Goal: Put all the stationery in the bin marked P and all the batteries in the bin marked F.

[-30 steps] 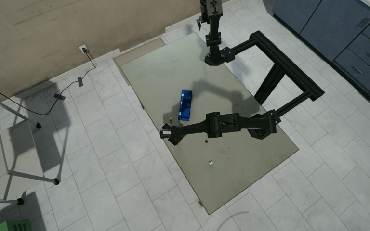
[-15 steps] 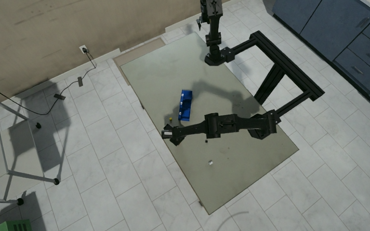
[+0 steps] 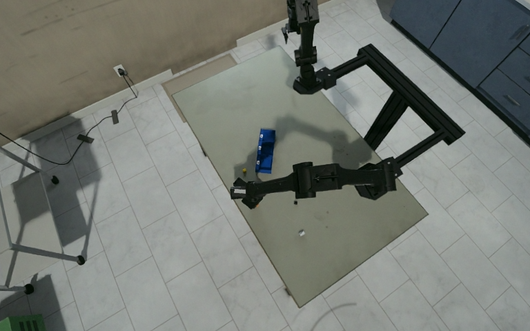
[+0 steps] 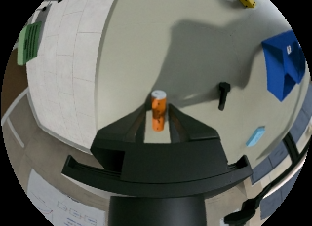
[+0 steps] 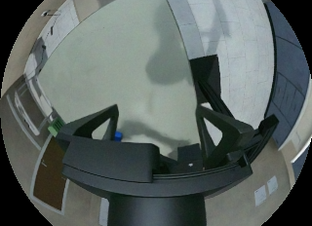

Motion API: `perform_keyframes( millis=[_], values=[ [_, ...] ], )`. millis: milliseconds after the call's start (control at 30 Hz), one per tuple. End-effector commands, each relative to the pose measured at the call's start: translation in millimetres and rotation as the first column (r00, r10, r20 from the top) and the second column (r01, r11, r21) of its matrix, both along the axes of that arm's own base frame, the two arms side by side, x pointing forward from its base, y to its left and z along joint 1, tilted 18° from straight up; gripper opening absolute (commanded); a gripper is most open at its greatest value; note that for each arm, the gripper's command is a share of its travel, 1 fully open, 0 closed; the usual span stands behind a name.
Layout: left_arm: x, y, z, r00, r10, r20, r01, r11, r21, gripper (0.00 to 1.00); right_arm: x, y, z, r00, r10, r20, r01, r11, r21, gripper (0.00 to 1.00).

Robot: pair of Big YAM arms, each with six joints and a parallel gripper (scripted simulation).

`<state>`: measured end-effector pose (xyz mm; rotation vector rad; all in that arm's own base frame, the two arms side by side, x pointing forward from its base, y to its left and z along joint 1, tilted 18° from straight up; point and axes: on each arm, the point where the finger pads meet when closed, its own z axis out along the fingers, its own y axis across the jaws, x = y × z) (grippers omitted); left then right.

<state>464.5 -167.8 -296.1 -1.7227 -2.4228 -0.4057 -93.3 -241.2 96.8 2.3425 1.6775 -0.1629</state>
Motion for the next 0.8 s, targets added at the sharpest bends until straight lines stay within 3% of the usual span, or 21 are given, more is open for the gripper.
perform_keyframes(
  millis=[0, 767],
  values=[
    [9.5, -5.1, 5.1, 1.000, -0.003, 0.020, 0.003, 1.000, -0.009, 0.09, -12.3, -16.2, 20.8, 1.000, -0.021, -0.012, 0.021, 0.999, -0.031, 1.00],
    [3.9, 0.2, 6.0, 1.000, -0.002, 0.016, 0.002, 1.000, -0.006, 0.09, -12.3, -16.2, 20.8, 1.000, -0.021, -0.012, 0.021, 0.999, -0.031, 1.00]
  ],
)
